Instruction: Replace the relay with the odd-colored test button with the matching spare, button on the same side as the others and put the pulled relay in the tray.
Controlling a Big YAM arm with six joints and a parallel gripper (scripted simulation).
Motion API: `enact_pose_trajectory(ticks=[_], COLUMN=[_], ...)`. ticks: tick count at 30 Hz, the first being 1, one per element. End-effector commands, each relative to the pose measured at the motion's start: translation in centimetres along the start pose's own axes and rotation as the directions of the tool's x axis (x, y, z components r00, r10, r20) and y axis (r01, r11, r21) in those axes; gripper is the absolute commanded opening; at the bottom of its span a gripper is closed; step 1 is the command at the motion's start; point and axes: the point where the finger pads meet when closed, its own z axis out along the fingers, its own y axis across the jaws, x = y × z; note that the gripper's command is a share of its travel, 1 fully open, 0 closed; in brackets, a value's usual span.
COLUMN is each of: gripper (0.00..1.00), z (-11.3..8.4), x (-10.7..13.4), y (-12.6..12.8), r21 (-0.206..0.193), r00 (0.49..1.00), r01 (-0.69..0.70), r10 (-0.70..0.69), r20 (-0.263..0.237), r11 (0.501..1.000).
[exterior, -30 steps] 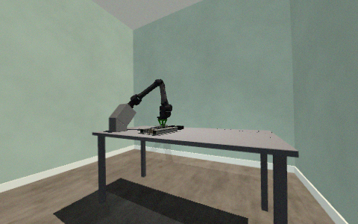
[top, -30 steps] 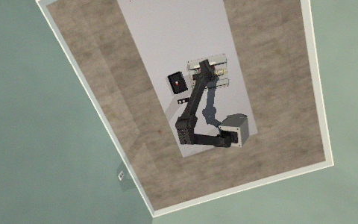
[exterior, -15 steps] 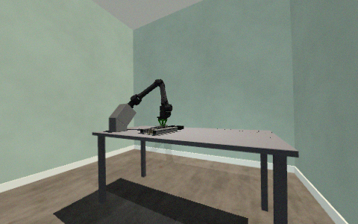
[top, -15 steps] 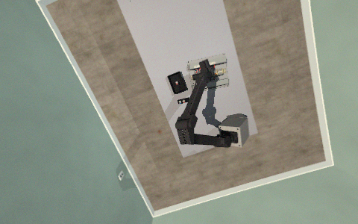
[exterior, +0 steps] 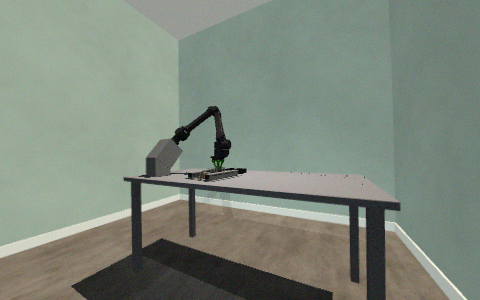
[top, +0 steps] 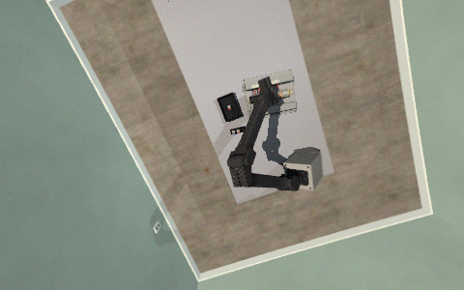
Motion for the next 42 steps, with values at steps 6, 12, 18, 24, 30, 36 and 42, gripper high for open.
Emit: enact_pose_trajectory(ticks=[6,12,18,24,30,36,42], gripper=[0.00,0.00,0.00,0.00,0.00,0.00,0.00], z=[-0.89,-0.89,-0.90,-0.90,-0.90,-0.91,-0.91], x=[-0.68,-0.46,-0.29,-0.17,-0.13,-0.12,-0.11], y=[-1.55,-1.39,-1.25,-1.16,-1.12,-1.11,-1.11], r21=[0.040,0.039,0.037,0.036,0.036,0.036,0.036], r00=[1.000,1.000,1.000,1.000,1.000,1.000,1.000], r01=[0.016,0.014,0.011,0.010,0.009,0.009,0.009], r10=[-0.016,-0.014,-0.012,-0.010,-0.009,-0.009,-0.009], r20=[0.005,0.005,0.004,0.004,0.004,0.004,0.004], r11=[0.999,0.999,0.999,0.999,0.999,0.999,0.999])
